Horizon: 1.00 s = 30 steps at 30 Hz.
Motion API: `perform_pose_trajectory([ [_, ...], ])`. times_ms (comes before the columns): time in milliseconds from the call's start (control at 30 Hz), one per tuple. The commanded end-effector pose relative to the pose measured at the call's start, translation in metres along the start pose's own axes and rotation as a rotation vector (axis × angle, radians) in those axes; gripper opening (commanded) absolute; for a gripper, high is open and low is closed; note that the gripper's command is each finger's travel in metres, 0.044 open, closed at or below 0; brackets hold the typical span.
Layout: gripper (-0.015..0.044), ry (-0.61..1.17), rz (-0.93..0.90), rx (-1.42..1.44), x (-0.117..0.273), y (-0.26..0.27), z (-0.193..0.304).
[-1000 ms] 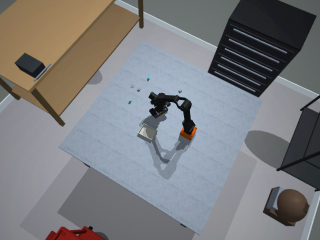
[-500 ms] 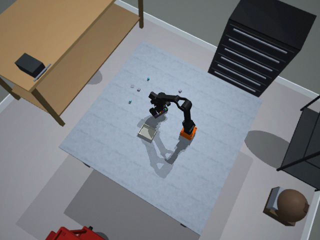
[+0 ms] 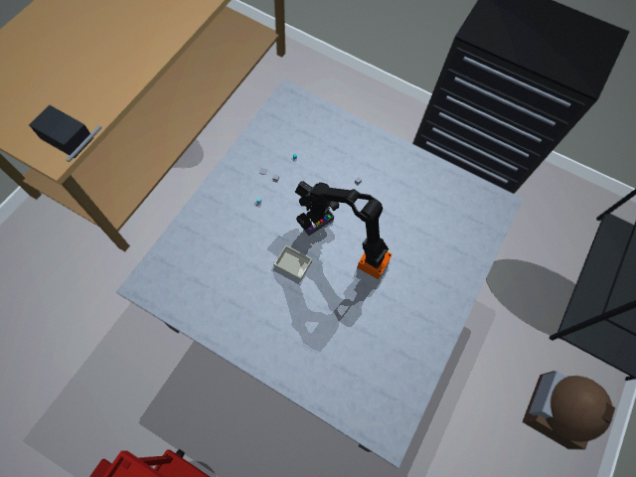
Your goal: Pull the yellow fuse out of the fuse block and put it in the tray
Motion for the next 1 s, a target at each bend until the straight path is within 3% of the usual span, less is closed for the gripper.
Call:
perform_pose_trajectory([
  [0,0.0,-0.005,0.001,-0.002,0.004,0.0,0.0],
  [967,0.0,-0.005,0.003,-0.003,0.018,0.0,0.0],
])
Point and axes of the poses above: the point midway between the two fingers, 35 mm back from their tips, its own x axis back along the fingers, its own y axis across the jaws, z = x × y, the point moved 9 cm from there along x, back along the fingers, and after that the axes turned 7 degrees about -x, right-handed, at the moved point
